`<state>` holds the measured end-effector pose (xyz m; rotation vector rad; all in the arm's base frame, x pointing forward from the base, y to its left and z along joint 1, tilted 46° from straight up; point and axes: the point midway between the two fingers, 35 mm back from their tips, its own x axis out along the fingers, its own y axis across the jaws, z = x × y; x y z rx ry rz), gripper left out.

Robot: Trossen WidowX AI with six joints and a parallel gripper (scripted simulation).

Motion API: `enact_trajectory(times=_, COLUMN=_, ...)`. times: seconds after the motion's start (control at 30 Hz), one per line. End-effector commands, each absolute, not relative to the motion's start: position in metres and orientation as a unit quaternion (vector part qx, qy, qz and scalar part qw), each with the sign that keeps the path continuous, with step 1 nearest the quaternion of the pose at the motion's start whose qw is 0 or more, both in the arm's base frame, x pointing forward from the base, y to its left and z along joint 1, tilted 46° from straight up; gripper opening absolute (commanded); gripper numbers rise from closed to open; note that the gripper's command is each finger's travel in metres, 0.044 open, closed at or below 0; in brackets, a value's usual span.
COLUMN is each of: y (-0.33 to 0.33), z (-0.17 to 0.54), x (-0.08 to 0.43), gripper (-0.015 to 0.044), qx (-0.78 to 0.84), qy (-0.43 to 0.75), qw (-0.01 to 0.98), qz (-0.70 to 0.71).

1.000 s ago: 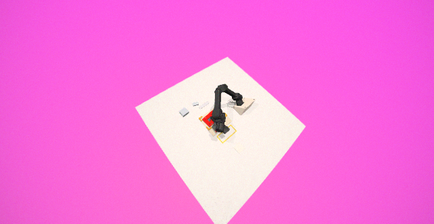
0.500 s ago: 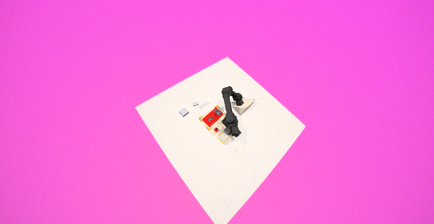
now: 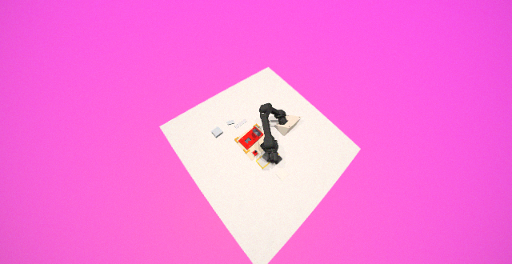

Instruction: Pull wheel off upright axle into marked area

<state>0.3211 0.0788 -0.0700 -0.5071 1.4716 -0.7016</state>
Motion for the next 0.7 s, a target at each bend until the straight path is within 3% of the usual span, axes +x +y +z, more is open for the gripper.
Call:
enact_trajectory(times=0.0, y=0.062, z=-0.085, x=0.318, gripper=0.0, qx=-0.23, qy=0.652, qw=0.653, qz=-0.31)
enact_trajectory(times=0.27, y=0.037, z=-0.107, x=0.314, gripper=0.0, qx=-0.231, qy=0.651, qw=0.652, qz=-0.312)
enact_trajectory(times=0.67, y=0.045, z=-0.1, x=0.315, gripper=0.03, qx=-0.226, qy=0.653, qw=0.65, qz=-0.314)
